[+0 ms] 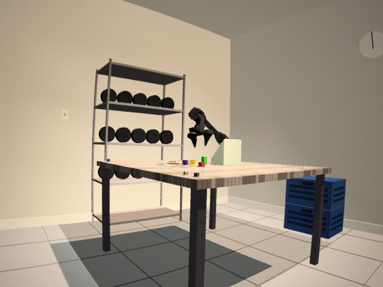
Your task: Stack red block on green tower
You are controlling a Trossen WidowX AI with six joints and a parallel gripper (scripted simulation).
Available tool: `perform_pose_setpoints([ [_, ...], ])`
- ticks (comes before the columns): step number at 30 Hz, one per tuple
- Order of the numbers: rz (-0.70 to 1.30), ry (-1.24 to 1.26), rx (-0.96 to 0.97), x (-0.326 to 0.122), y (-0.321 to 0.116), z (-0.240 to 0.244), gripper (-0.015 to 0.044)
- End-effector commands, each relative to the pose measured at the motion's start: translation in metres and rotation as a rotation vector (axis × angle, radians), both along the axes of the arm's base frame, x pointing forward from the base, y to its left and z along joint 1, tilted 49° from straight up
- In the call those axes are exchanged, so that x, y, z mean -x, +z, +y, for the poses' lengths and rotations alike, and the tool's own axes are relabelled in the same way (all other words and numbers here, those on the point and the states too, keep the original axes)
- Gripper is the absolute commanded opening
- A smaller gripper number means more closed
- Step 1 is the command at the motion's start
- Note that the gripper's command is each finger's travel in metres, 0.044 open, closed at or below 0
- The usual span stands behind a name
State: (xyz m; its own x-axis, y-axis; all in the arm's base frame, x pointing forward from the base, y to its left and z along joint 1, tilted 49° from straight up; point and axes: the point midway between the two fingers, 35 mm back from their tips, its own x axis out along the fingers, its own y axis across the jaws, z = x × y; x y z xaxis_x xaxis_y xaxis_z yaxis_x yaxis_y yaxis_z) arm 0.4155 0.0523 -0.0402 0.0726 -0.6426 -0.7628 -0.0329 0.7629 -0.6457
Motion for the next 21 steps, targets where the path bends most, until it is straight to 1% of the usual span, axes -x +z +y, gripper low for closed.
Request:
perform_pose_setpoints([
  [1, 0.099, -0.069, 0.140, 0.031, -0.022, -0.032, 0.0440],
  [10, 0.105, -0.072, 0.148, 0.036, -0.022, -0.040, 0.0440],
  [17, 0.105, -0.072, 0.150, 0.037, -0.047, -0.072, 0.0440],
  [21, 0.105, -0.072, 0.150, 0.039, -0.048, -0.073, 0.0440],
])
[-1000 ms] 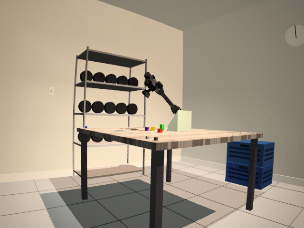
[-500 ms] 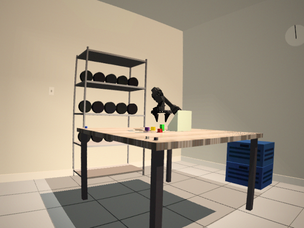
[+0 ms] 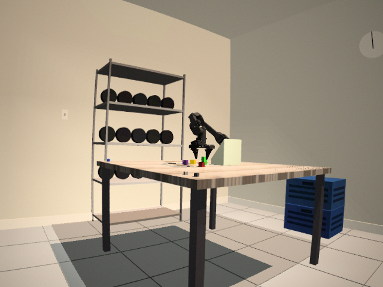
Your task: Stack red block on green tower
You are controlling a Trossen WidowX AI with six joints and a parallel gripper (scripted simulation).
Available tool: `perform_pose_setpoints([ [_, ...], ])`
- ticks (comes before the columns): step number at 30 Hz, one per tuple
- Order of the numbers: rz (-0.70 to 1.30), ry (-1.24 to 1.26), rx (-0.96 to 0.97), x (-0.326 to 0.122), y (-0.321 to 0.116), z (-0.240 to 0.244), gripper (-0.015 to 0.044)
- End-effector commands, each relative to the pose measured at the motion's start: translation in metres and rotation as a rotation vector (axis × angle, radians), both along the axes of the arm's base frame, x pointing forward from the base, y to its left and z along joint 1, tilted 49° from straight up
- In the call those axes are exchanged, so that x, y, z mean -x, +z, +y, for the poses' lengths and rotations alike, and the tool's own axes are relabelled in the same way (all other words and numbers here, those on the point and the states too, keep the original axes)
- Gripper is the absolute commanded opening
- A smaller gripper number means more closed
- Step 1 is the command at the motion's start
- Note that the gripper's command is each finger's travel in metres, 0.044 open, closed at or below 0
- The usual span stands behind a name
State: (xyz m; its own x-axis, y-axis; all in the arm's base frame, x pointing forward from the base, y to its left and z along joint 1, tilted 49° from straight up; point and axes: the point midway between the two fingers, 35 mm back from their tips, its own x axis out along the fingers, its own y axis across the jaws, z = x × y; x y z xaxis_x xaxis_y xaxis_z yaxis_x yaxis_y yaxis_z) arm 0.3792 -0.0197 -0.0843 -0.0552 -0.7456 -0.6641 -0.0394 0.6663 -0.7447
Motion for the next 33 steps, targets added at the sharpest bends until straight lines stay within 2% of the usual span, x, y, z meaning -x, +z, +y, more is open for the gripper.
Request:
perform_pose_setpoints([
  [1, 0.010, 0.012, 0.006, 0.003, -0.004, -0.001, 0.0440],
  [33, 0.010, 0.012, 0.008, 0.005, -0.030, -0.031, 0.0440],
])
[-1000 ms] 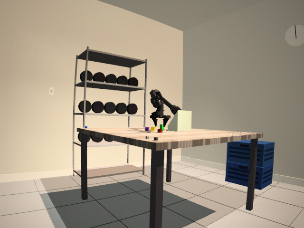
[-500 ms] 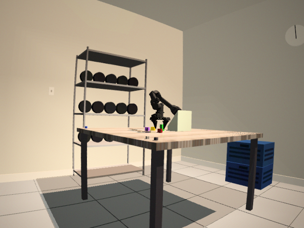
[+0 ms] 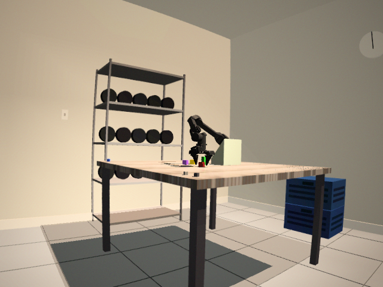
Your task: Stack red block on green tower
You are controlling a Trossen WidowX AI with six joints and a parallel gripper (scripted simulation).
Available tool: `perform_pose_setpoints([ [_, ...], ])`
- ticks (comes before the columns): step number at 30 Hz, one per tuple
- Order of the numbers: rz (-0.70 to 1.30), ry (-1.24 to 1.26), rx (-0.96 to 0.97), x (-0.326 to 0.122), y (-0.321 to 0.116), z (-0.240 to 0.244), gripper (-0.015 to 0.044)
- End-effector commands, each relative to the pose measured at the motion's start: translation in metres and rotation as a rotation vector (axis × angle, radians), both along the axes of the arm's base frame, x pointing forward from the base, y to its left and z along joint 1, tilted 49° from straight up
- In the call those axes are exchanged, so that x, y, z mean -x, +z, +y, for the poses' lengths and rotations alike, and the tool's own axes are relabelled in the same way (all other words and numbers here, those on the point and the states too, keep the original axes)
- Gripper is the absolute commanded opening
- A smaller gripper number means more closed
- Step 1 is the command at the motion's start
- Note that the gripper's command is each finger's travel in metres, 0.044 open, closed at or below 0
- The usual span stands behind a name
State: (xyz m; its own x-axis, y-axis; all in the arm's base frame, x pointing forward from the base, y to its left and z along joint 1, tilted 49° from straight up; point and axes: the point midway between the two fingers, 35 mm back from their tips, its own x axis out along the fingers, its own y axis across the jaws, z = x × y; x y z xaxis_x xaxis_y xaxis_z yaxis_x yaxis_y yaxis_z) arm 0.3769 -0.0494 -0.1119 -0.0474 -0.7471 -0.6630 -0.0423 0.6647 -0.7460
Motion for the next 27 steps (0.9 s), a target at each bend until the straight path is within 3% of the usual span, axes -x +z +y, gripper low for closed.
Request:
perform_pose_setpoints([
  [1, 0.013, 0.004, 0.007, 0.0030, -0.0027, -0.0017, 0.0440],
  [12, 0.013, 0.004, 0.007, 0.0029, -0.0018, -0.0006, 0.0440],
  [23, 0.013, 0.004, 0.007, 0.0029, -0.0018, -0.0006, 0.0151],
  [27, 0.013, 0.004, 0.007, 0.0029, -0.0018, -0.0006, 0.0125],
])
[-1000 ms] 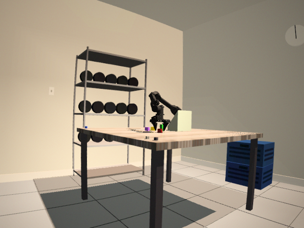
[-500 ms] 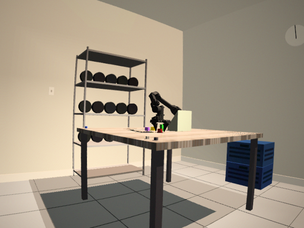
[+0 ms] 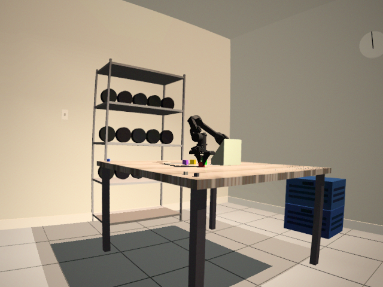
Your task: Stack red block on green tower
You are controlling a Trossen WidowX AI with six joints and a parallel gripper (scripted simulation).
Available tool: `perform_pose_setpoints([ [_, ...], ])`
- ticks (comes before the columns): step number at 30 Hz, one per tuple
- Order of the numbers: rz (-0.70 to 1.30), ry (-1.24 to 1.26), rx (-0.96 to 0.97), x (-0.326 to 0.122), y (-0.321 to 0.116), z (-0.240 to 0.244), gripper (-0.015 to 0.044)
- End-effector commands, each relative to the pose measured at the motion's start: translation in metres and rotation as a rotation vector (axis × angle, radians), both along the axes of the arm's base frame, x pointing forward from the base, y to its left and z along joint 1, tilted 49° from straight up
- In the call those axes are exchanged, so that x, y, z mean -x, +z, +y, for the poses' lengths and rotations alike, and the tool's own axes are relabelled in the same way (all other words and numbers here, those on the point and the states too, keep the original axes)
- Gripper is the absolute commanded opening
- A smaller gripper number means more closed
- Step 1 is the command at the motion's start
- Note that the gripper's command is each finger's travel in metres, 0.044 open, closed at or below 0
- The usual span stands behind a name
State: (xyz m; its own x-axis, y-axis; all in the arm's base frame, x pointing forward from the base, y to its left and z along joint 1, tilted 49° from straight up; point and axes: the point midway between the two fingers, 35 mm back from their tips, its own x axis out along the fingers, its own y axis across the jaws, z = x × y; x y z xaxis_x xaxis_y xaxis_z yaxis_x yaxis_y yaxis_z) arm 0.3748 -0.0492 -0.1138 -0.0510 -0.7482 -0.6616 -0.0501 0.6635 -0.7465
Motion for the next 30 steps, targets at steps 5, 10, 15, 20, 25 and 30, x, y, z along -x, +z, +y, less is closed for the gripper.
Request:
perform_pose_setpoints([
  [5, 0.005, 0.002, 0.005, 0.001, 0.001, 0.000, 0.0072],
  [10, 0.004, 0.002, 0.004, -0.001, 0.013, 0.015, 0.0000],
  [15, 0.004, 0.002, 0.003, -0.003, 0.030, 0.035, 0.0000],
  [20, 0.004, 0.002, 0.001, -0.004, 0.049, 0.057, 0.0000],
  [25, 0.004, 0.002, 0.000, -0.006, 0.067, 0.078, 0.0000],
  [30, 0.004, 0.002, -0.001, -0.006, 0.077, 0.089, 0.0000],
])
